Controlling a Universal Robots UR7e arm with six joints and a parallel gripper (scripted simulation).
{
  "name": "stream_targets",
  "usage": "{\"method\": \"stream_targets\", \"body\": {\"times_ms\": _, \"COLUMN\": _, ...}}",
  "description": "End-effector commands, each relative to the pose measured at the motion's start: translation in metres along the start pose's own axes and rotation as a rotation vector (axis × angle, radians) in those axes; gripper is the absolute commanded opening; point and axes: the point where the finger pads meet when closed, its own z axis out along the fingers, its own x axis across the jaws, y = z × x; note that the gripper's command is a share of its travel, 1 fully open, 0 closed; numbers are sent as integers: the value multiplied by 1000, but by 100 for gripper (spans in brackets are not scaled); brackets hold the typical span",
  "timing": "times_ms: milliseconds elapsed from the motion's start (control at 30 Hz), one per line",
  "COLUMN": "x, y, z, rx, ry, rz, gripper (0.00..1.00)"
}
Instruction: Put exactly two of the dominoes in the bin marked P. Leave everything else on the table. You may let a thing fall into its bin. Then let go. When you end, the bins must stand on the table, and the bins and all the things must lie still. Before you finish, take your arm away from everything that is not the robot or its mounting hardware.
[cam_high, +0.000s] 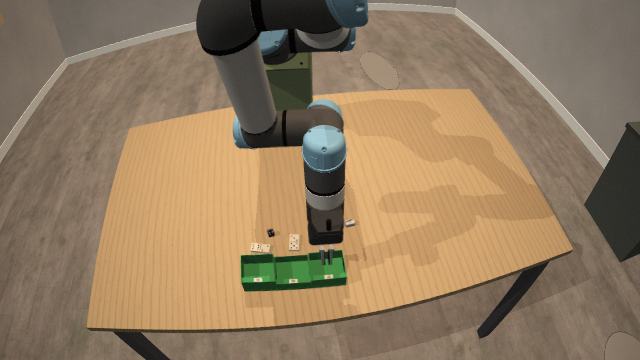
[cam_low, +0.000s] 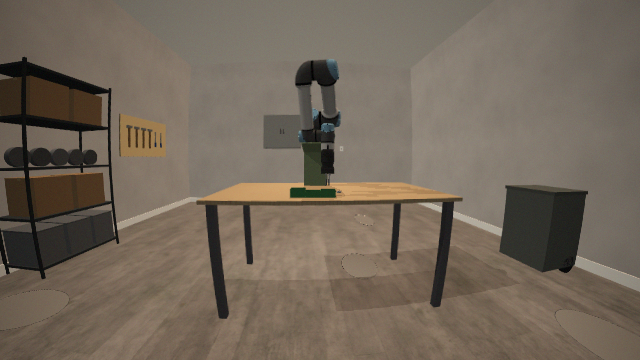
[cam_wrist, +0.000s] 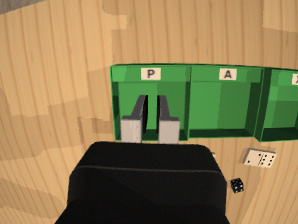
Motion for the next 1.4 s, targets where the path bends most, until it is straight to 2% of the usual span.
{"method": "stream_targets", "body": {"times_ms": 0, "x": 0, "y": -2, "z": 14, "rx": 5, "ry": 2, "rz": 1, "gripper": 31}}
{"method": "stream_targets", "body": {"times_ms": 467, "x": 0, "y": -2, "z": 47, "rx": 5, "ry": 2, "rz": 1, "gripper": 31}}
{"method": "stream_targets", "body": {"times_ms": 1367, "x": 0, "y": -1, "z": 46, "rx": 3, "ry": 1, "rz": 0, "gripper": 31}}
